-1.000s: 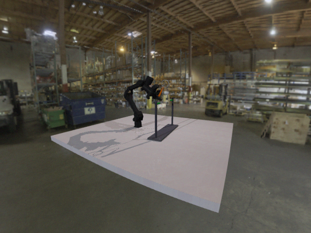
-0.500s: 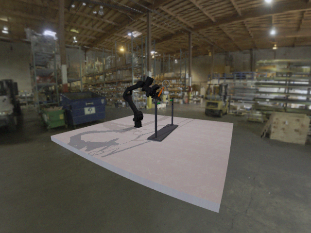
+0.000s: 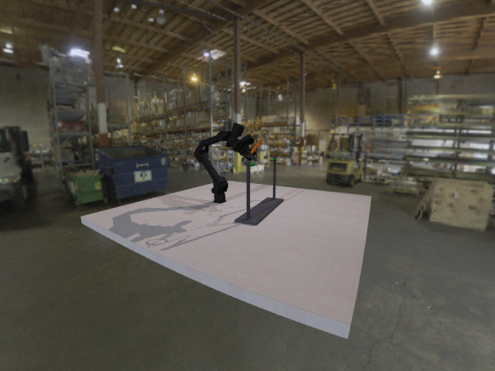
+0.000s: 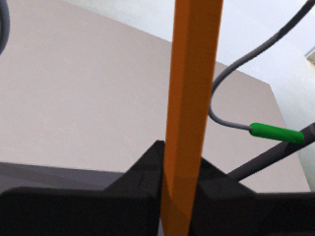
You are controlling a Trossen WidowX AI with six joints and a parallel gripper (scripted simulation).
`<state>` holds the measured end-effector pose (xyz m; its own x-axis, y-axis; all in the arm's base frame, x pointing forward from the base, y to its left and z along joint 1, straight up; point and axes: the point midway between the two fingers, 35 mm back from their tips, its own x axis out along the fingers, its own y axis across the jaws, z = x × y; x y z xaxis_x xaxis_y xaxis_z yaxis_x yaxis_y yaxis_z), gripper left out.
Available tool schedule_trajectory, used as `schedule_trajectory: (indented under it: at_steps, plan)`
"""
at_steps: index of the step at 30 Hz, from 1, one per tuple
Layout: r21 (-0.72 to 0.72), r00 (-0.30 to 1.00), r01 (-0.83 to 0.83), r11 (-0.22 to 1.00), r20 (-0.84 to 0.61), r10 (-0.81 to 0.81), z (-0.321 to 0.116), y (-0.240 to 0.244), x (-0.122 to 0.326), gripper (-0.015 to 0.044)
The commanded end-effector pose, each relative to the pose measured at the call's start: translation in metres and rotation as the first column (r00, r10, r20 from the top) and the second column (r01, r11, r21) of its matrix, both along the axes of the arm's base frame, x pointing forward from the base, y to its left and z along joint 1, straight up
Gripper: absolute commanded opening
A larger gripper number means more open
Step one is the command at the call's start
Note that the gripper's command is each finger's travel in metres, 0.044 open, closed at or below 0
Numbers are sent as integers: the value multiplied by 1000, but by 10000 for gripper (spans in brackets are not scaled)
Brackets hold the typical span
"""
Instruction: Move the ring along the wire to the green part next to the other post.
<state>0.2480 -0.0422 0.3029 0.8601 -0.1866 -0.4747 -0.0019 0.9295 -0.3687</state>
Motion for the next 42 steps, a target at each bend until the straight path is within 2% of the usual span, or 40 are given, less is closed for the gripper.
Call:
schedule_trajectory:
  at_steps: [1, 21, 42]
  plan:
    - [-59, 1000, -1, 998, 11, 1, 2, -3, 0, -150]
    - [-352, 999, 9, 936, 51, 10, 10, -17, 2, -150]
    - [-625, 996, 30, 780, 86, 31, 23, -28, 3, -150]
